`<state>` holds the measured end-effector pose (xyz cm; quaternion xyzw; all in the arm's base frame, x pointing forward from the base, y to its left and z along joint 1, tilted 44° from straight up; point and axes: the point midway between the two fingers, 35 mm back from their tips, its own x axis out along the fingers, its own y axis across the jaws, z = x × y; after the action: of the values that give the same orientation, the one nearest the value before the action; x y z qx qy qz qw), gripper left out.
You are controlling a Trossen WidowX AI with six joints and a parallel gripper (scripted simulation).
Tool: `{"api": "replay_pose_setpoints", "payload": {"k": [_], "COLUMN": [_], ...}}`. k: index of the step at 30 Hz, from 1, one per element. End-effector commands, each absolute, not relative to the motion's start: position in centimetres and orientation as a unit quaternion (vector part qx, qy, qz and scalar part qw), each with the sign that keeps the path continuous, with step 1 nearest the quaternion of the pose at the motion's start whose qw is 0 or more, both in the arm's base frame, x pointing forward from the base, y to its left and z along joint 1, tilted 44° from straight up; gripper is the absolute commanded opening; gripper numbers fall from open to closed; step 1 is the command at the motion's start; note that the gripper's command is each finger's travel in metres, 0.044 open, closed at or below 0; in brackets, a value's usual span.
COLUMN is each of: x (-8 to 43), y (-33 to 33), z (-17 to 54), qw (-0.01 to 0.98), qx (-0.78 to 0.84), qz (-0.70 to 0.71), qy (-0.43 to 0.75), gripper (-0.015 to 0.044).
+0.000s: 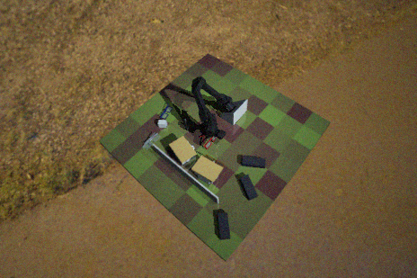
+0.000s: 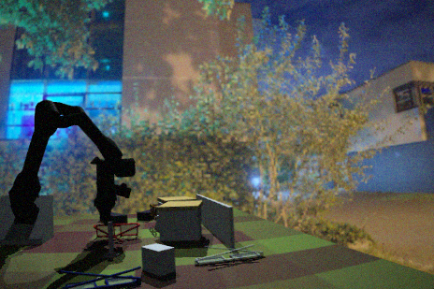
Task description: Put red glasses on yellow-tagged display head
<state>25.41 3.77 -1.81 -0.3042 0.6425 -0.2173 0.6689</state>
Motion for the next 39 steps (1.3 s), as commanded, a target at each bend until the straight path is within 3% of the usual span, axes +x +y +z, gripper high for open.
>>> {"api": "replay_pose_setpoints", "payload": {"k": [1,25,39], "x": [25.2,25.2,25.1], "y": [3.1,1.7,2.0], "z": [-2.5,-3.1,-3.4], "qw": [0.664,0.663,0.663], "qx": [-0.31,-0.311,-0.309], "qz": [-0.217,-0.218,-0.219], "qy": [0.645,0.645,0.646], "gripper": [0.012,0.012,0.0027]}}
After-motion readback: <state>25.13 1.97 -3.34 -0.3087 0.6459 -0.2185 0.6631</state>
